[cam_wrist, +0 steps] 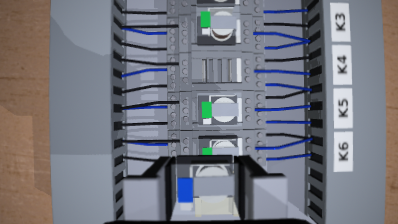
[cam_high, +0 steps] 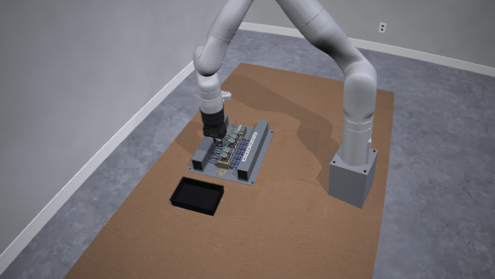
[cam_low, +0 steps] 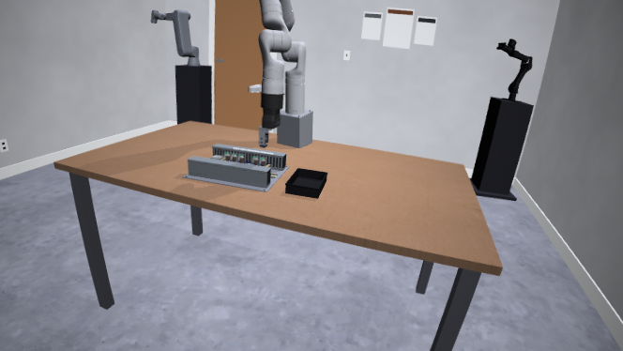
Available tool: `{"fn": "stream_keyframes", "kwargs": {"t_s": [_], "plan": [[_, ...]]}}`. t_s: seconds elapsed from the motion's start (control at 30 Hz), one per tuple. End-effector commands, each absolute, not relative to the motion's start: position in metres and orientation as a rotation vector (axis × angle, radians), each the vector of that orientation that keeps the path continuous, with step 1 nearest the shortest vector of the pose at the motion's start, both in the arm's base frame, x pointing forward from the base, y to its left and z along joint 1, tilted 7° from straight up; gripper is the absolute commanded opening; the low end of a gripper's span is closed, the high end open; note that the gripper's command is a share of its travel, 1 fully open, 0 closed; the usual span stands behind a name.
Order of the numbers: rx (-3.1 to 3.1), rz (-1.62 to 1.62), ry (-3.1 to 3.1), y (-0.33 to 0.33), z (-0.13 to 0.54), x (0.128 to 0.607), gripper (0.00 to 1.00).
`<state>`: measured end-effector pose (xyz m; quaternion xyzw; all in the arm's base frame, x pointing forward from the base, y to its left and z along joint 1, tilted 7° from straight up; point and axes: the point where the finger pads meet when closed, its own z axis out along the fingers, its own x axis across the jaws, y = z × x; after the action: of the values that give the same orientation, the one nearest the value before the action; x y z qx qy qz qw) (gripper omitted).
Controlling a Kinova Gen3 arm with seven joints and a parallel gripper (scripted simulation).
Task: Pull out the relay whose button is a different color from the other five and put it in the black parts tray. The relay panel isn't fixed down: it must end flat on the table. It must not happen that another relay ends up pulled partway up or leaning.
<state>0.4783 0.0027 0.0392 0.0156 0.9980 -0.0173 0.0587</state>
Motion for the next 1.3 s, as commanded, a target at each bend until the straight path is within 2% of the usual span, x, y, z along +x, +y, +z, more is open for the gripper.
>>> {"fn": "stream_keyframes", "kwargs": {"t_s": [0.0, 0.77, 1.27], "plan": [[0.048, -0.054, 3.021, 0.026, 0.04, 0.484, 0.0], [0.048, -0.054, 3.021, 0.148, 0.038, 0.508, 0.0], [0.048, -0.054, 3.021, 0.175, 0.038, 0.514, 0.0]]}}
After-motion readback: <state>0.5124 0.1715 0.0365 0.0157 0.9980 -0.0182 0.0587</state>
